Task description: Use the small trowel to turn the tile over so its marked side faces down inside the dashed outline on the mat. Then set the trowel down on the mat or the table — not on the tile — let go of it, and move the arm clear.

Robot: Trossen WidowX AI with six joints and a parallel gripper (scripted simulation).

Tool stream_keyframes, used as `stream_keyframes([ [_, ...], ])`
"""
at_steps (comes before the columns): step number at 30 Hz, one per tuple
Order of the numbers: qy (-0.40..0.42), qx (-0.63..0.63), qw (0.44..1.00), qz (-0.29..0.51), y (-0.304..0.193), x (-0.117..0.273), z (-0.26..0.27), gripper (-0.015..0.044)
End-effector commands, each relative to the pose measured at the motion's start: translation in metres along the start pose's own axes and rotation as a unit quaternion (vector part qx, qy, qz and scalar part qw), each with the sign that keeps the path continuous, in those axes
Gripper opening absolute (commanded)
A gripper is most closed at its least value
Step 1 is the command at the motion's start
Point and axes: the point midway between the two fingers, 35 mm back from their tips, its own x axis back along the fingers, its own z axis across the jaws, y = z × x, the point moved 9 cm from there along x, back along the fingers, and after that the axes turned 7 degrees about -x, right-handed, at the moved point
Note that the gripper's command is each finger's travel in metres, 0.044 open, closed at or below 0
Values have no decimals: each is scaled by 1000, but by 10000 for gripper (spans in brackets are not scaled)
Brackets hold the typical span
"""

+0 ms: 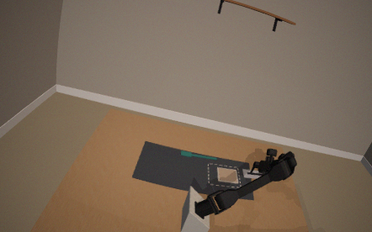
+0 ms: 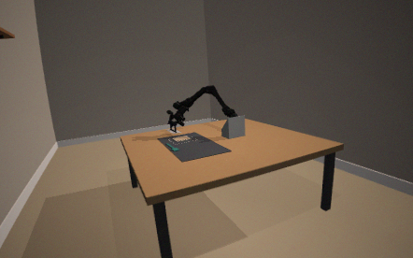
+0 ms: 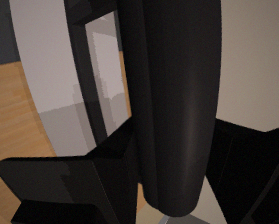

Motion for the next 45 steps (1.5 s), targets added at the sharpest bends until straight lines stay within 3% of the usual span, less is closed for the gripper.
stream_keyframes([
  [1, -6, 6, 1000, -12, 7, -5, -7, 0],
  [20, 11, 102, 975, -199, 138, -74, -33, 0],
  [45, 40, 242, 877, -413, 338, -95, -33, 0],
])
